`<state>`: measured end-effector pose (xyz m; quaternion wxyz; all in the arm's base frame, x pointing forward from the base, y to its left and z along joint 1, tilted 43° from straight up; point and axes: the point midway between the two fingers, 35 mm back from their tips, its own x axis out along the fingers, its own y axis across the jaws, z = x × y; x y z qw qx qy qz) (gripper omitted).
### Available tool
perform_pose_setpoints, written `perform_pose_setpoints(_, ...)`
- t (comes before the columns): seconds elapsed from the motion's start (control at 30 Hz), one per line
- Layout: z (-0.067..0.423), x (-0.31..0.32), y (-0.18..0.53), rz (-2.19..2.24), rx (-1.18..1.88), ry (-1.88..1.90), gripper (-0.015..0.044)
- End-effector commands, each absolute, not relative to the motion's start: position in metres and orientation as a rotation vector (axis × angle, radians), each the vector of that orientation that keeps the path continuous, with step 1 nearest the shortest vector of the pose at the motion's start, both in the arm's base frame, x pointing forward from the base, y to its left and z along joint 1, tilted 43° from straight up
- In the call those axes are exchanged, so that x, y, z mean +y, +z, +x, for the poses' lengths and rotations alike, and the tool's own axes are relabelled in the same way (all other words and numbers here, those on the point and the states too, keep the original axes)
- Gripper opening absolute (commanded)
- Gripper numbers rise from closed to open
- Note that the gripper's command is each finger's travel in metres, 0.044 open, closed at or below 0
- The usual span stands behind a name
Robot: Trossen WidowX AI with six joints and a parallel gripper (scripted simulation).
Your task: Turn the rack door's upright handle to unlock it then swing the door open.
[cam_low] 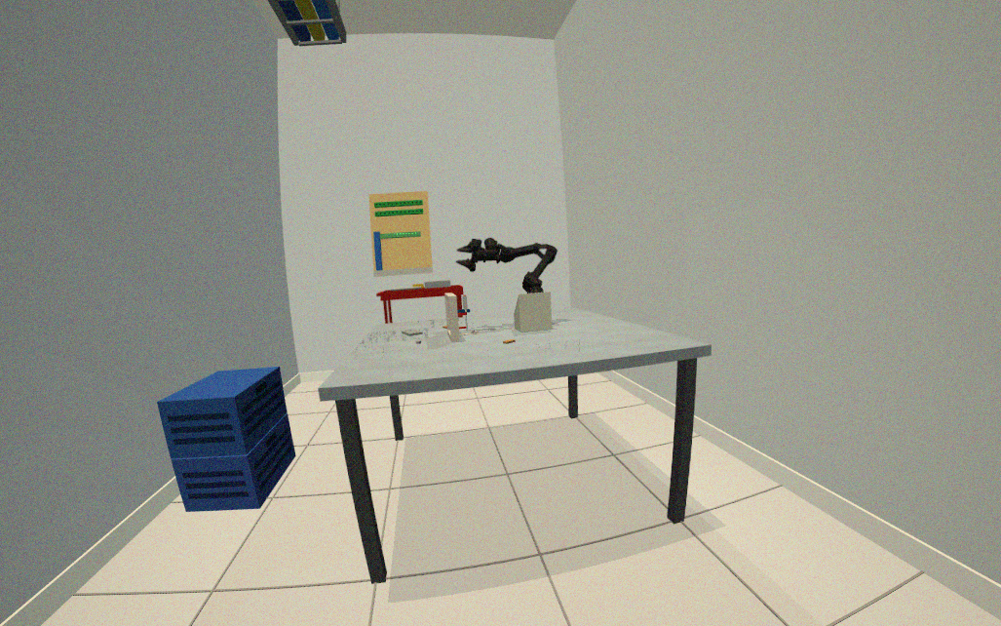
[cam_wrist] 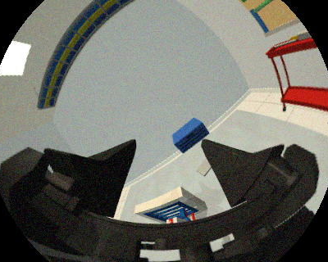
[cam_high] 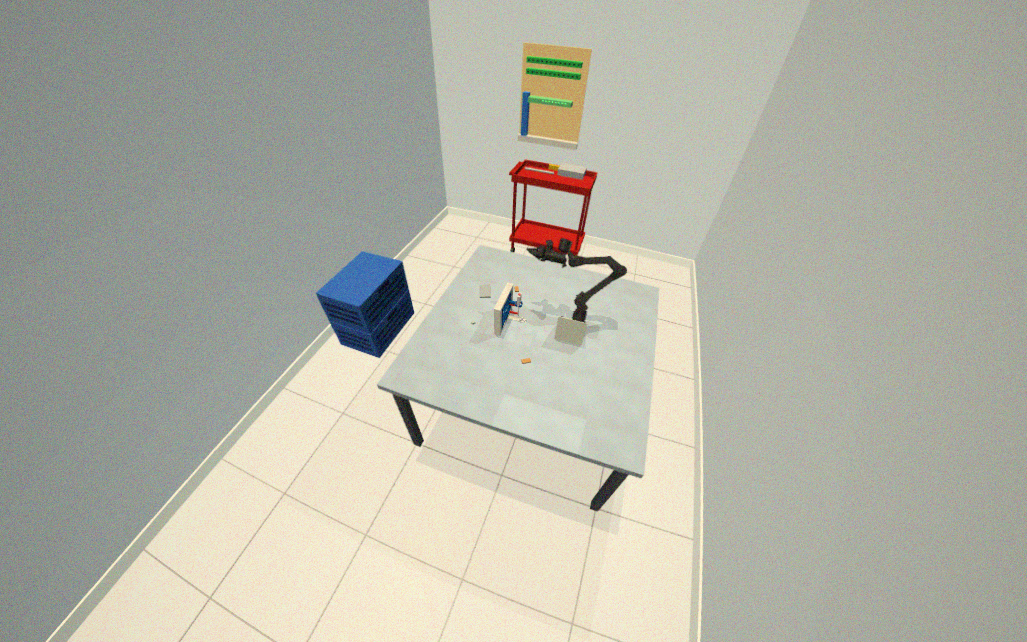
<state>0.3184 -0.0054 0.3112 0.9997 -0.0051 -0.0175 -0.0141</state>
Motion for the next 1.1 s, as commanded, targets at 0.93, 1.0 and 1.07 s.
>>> perform_pose_setpoints(0.93,0.371,0.003,0.200,0.030,0.691,-0.223,0.0287)
perform_pose_setpoints(1.0,0.371,0.003,0.192,0.020,0.740,-0.241,0.0287)
perform_pose_setpoints(1.07,0.371,0.004,0.185,0.009,0.788,-0.260,0.0287)
